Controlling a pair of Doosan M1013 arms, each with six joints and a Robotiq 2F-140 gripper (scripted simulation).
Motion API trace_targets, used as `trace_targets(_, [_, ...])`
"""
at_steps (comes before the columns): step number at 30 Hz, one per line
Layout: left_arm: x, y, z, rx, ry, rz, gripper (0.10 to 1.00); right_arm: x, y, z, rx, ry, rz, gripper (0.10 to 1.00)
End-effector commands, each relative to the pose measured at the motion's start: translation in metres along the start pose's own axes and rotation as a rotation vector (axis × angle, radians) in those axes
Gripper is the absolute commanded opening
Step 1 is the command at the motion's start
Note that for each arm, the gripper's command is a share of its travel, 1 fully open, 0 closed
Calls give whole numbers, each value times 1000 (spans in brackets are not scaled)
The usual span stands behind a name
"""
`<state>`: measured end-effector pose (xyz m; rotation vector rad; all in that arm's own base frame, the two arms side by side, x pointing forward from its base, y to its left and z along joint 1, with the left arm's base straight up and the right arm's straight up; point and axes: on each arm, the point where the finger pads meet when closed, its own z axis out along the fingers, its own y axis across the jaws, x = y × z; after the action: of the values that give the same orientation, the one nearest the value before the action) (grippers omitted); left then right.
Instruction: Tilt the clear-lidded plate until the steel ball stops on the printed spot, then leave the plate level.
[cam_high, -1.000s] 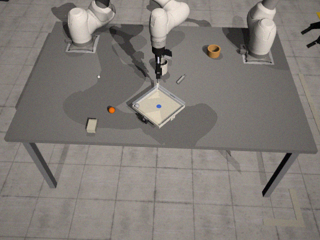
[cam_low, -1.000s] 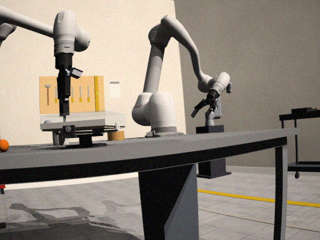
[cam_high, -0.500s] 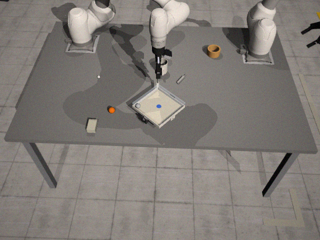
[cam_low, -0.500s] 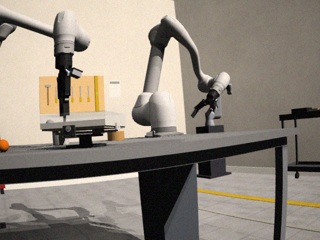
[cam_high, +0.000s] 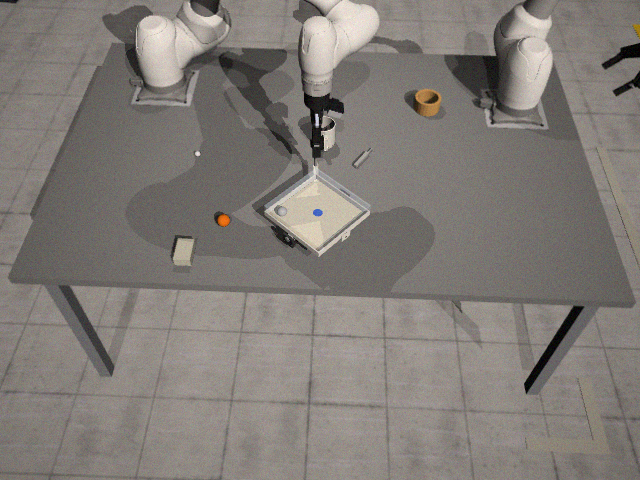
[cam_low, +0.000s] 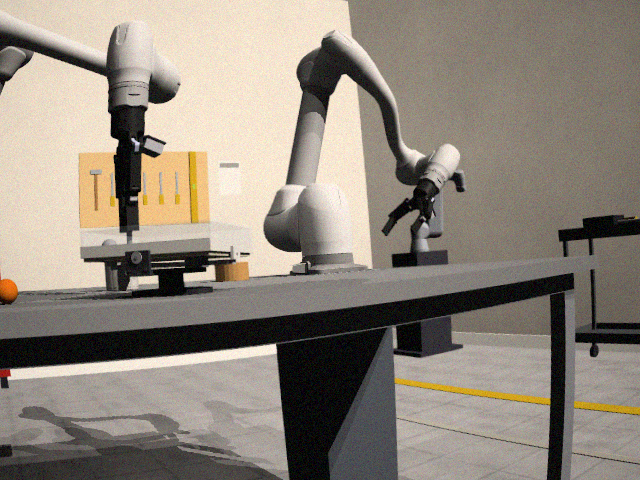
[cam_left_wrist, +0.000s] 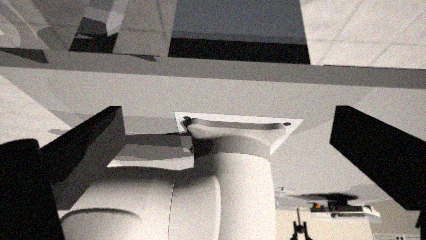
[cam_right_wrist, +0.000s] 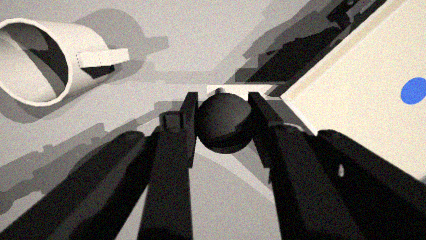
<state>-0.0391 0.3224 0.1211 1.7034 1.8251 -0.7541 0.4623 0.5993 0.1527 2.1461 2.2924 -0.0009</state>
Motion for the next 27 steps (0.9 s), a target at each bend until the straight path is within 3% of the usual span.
trace_targets(1, [-2, -1, 2, -7, 2, 2, 1000, 5, -1, -1, 1, 5, 2, 99])
trace_targets(27, [-2, -1, 2, -7, 2, 2, 1000, -1, -1, -1, 1, 4, 0, 99])
